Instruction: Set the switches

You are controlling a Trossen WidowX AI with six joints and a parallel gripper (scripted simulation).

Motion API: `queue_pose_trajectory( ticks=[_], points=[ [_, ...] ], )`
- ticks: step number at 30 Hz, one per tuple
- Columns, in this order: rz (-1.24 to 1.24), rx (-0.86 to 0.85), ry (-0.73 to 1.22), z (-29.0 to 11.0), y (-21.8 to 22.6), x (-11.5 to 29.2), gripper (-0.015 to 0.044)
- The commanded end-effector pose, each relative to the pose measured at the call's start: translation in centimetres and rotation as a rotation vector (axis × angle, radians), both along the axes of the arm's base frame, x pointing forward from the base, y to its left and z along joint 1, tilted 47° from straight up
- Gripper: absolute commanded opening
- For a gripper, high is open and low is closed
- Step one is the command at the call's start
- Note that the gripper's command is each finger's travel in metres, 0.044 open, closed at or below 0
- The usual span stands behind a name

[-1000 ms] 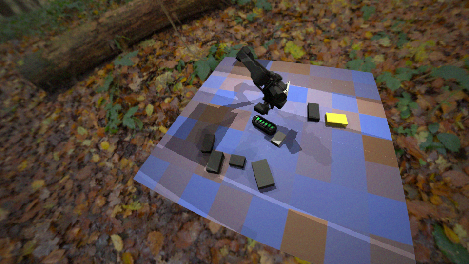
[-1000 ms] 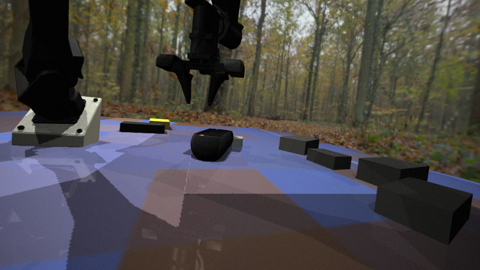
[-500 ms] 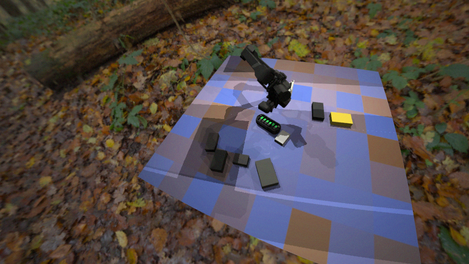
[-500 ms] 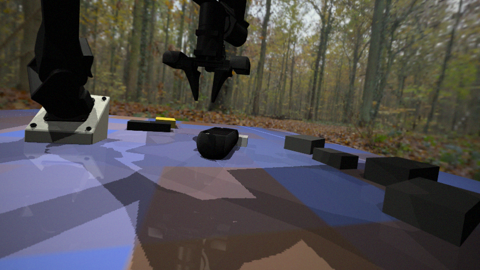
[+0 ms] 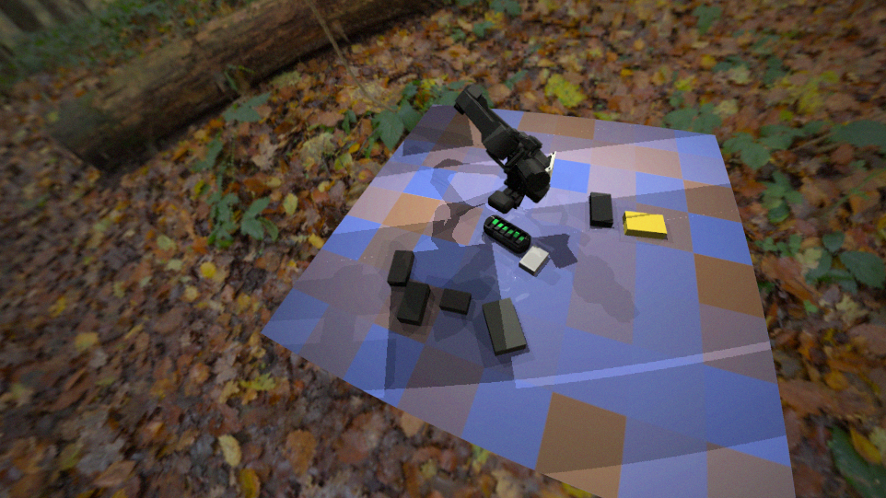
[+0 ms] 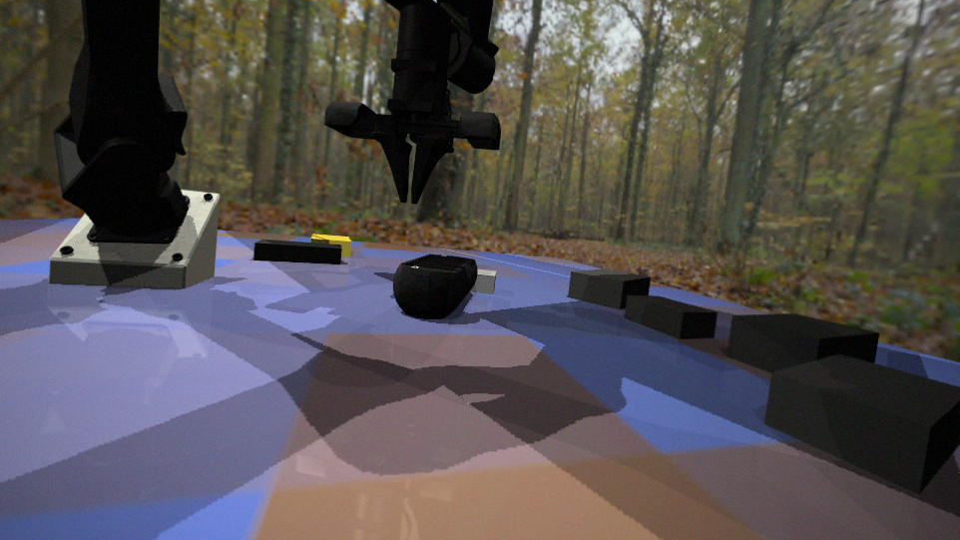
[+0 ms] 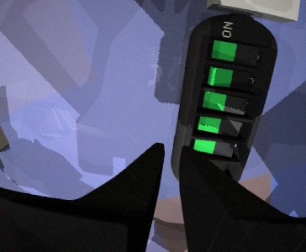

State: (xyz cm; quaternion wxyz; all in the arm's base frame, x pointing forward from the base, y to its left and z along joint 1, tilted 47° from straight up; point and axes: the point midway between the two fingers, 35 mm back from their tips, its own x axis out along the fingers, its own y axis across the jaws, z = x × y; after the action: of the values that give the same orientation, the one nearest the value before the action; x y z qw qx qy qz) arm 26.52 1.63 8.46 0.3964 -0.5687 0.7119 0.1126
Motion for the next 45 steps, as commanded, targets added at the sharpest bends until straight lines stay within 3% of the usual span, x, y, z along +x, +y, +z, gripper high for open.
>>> queue_pose_trajectory(
  ticks=[1,12,15,25,32,45],
  points=[
    [0.0,0.0,0.0,0.0,0.0,0.0,0.0131],
    [0.0,0.0,0.0,0.0,0.0,0.0,0.042],
    [0.0,0.0,0.0,0.0,0.0,0.0,0.044],
    [0.181,-0.12,-0.168,-6.9,-0.1,0.6,0.0177],
    [0.194,-0.13,-0.181,-7.3,-0.2,0.6,0.0],
    [0.194,-0.13,-0.181,-7.4,-0.2,0.6,0.0]
  ],
)
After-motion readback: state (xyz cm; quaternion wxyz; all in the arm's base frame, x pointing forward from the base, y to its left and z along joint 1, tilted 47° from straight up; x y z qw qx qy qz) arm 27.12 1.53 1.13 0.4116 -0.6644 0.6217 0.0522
